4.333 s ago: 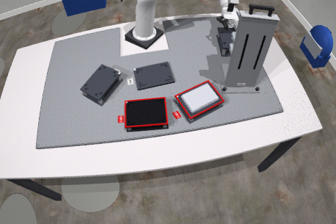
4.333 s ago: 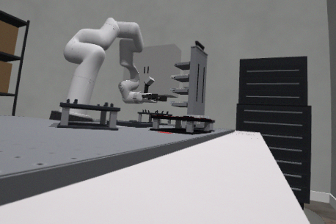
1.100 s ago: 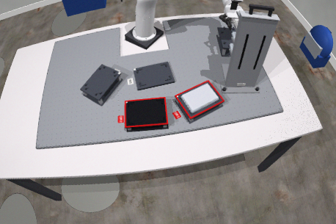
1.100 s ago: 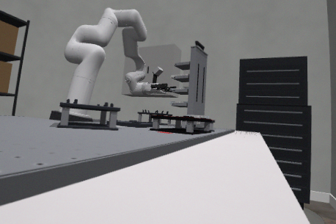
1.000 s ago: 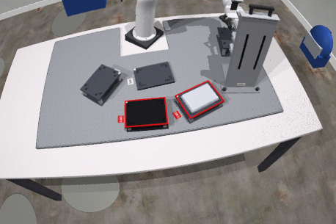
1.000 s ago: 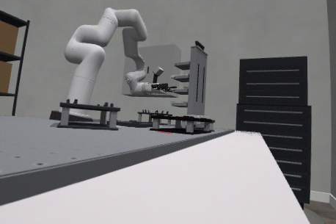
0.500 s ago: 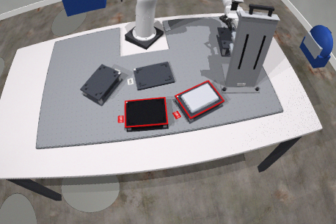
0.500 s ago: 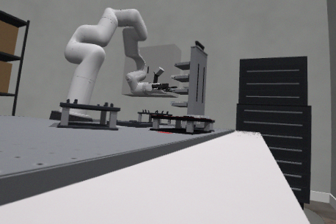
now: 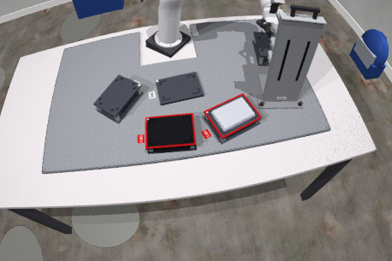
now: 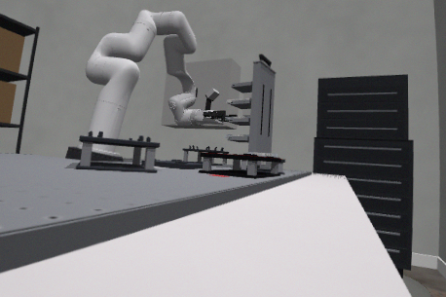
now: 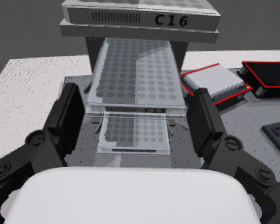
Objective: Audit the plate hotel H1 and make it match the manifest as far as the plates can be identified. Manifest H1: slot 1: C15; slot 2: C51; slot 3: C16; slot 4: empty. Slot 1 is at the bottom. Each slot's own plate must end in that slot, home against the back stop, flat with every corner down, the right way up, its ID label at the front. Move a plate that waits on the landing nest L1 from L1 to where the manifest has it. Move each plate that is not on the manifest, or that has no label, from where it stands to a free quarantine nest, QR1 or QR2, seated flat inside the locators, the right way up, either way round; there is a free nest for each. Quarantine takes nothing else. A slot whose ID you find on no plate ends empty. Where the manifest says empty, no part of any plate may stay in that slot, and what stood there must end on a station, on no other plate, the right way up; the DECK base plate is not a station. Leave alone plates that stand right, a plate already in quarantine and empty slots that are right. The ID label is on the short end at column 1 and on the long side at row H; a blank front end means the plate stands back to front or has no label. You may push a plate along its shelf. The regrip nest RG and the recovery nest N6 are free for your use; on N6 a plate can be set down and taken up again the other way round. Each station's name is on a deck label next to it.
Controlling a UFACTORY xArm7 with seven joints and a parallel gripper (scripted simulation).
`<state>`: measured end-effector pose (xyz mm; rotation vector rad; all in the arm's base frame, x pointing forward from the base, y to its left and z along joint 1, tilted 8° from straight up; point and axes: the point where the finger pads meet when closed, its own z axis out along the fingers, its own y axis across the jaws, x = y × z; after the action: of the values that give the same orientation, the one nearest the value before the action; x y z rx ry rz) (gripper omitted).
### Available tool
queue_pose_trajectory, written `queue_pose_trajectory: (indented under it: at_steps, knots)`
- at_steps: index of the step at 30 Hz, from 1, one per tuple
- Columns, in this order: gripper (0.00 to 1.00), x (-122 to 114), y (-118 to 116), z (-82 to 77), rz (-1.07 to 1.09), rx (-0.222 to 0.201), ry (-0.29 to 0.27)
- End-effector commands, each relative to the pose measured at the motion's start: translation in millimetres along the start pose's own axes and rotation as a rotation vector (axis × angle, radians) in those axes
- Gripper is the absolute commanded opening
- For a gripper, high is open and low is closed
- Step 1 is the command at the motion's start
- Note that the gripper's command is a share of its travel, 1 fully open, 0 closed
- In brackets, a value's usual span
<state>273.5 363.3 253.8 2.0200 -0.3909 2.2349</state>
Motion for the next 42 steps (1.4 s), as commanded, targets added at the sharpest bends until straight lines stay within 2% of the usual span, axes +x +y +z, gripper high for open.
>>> queue_pose_trajectory:
  at_steps: [1, 26, 42]
  knots:
    - [1.0, 1, -1, 2.3, 0.003, 0.0, 0.0]
    - [1.0, 1, -1, 17.7, 0.003, 0.0, 0.0]
    - [1.0, 1, -1, 17.7, 0.003, 0.0, 0.0]
